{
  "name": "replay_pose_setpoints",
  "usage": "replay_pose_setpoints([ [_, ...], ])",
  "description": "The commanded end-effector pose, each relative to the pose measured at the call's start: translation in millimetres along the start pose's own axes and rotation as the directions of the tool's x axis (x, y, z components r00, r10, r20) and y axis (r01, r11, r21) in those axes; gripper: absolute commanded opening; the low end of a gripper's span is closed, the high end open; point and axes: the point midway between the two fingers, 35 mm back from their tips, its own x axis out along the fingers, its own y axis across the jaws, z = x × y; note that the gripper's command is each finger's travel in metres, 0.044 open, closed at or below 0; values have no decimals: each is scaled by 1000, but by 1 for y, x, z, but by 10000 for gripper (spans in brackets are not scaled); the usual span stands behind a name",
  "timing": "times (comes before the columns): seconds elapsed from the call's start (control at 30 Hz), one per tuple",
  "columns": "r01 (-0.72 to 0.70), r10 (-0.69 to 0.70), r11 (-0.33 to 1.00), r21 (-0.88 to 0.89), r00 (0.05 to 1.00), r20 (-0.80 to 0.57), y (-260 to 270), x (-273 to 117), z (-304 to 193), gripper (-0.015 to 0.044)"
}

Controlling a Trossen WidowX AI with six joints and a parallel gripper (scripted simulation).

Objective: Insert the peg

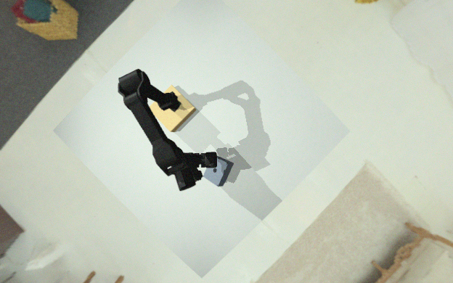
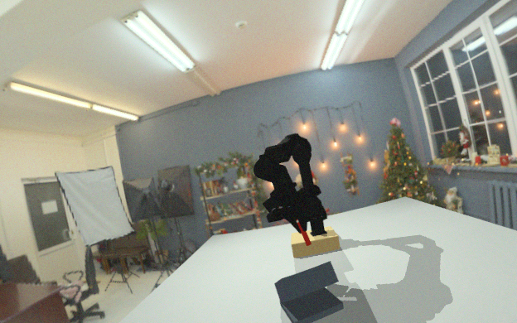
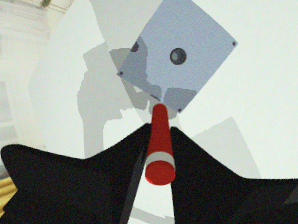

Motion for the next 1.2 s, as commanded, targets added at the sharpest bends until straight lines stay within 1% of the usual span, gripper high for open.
replay_pose_setpoints([
  [0.0,-15,15,1000,25,1000,14,-1,-3,6,0],
  [0.6,-54,45,989,138,997,69,-18,-17,27,0],
  [1.17,-69,54,982,173,995,89,-21,17,38,0],
])
